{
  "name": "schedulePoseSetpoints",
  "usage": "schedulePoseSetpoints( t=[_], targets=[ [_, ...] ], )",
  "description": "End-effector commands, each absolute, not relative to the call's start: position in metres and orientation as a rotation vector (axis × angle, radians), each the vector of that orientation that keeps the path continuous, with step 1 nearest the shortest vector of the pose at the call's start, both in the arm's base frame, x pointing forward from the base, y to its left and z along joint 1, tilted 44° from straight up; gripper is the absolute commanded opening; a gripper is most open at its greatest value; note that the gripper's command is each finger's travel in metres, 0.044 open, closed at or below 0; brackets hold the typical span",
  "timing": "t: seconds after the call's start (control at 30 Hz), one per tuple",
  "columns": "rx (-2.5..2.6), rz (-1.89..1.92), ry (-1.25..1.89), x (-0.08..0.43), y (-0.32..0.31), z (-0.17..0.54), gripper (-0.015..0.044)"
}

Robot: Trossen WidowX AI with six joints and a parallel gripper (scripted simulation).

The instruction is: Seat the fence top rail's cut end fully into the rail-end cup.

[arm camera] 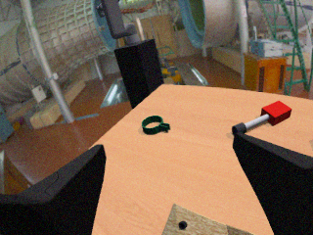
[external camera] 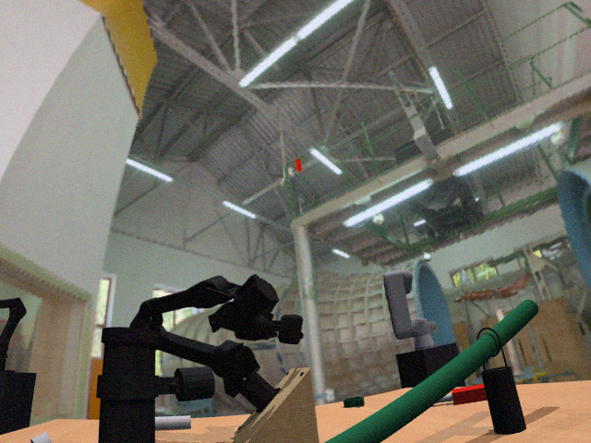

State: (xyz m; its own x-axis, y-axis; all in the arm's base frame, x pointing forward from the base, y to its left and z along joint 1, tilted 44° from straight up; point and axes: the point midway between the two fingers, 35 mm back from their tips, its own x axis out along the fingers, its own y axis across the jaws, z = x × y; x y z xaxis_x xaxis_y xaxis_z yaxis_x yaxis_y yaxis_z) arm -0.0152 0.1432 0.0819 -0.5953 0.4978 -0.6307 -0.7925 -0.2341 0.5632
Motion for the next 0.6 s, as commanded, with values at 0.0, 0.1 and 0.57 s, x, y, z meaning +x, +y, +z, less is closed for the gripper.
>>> schedulePoseSetpoints(
  t=[0.0, 0.1, 0.57],
  targets=[
    [-0.414, 1.913, 1.154, -0.013, 0.143, 0.081, 0.0426],
    [-0.523, 1.696, 1.326, 0.015, 0.142, 0.075, 0.0440],
    [-0.776, 0.203, 1.454, 0.221, 0.127, 0.075, 0.0440]
  ],
)
